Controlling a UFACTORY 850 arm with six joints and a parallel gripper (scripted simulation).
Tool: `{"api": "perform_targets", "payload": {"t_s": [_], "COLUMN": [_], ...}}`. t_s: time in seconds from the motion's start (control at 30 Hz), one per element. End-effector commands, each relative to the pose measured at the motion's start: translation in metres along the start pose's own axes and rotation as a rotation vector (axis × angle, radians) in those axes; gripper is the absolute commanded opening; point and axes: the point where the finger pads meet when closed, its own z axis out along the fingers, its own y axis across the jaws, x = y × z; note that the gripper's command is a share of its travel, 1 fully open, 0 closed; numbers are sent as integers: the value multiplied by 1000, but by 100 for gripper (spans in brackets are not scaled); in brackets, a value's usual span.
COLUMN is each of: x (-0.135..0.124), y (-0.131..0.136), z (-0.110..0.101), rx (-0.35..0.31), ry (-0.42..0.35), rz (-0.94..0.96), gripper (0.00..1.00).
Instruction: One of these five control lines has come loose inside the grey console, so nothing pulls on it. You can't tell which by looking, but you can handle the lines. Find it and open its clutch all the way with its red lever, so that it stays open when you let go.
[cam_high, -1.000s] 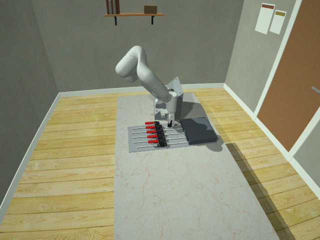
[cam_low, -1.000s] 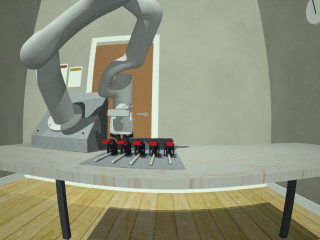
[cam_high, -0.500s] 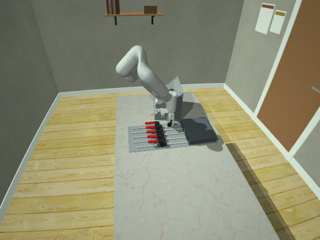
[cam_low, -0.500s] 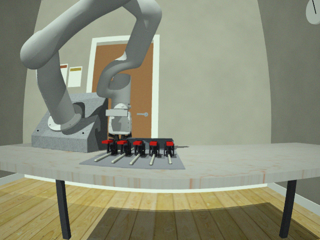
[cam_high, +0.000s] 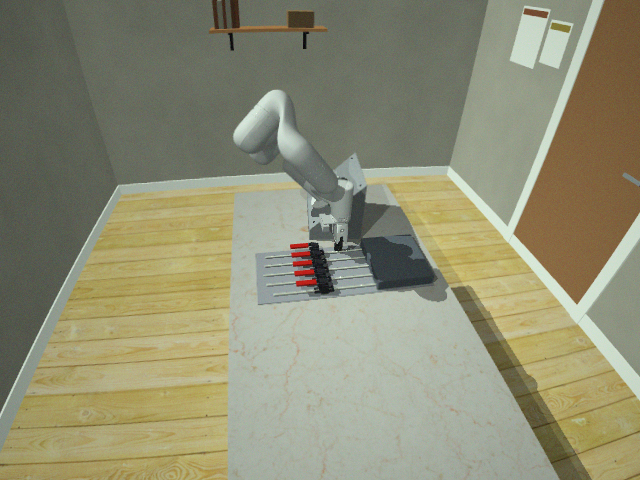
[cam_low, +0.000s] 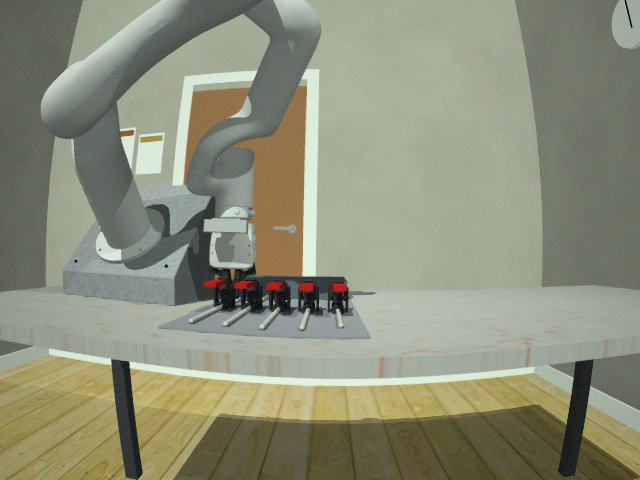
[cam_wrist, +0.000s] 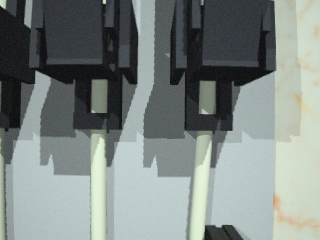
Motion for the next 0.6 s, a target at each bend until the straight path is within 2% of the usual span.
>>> {"api": "perform_targets", "payload": {"t_s": [0.0,0.57], "x": [0,0], "y": [5,11], "z": [0,0], "rx": [0,0], "ry": [-1,-1], "rz": [0,0], "gripper": [0,0]}}
